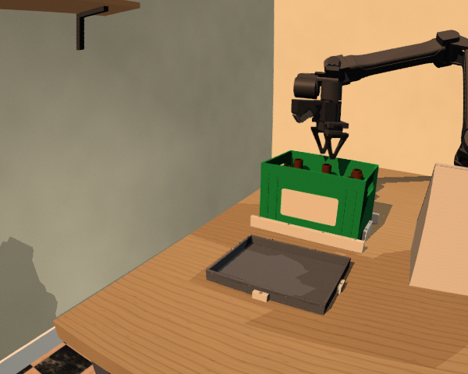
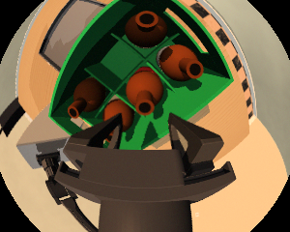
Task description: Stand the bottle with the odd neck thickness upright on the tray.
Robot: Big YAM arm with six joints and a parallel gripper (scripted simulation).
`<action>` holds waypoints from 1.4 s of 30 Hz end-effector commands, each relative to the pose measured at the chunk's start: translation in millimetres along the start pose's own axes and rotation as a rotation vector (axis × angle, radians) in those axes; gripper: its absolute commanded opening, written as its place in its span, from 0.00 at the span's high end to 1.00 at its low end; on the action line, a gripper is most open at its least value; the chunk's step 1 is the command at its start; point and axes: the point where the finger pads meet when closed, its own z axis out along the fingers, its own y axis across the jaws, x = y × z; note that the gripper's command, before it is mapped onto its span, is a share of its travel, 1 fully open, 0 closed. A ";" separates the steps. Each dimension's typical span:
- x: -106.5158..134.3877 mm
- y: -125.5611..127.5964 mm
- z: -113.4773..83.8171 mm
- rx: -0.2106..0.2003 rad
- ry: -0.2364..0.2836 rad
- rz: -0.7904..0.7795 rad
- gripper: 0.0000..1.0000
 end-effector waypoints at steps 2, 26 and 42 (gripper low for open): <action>-1.6 -6.3 8.3 -0.005 0.012 0.007 0.39; -0.1 -1.2 10.8 -0.009 0.018 0.004 0.39; -0.1 -1.2 10.8 -0.009 0.018 0.004 0.39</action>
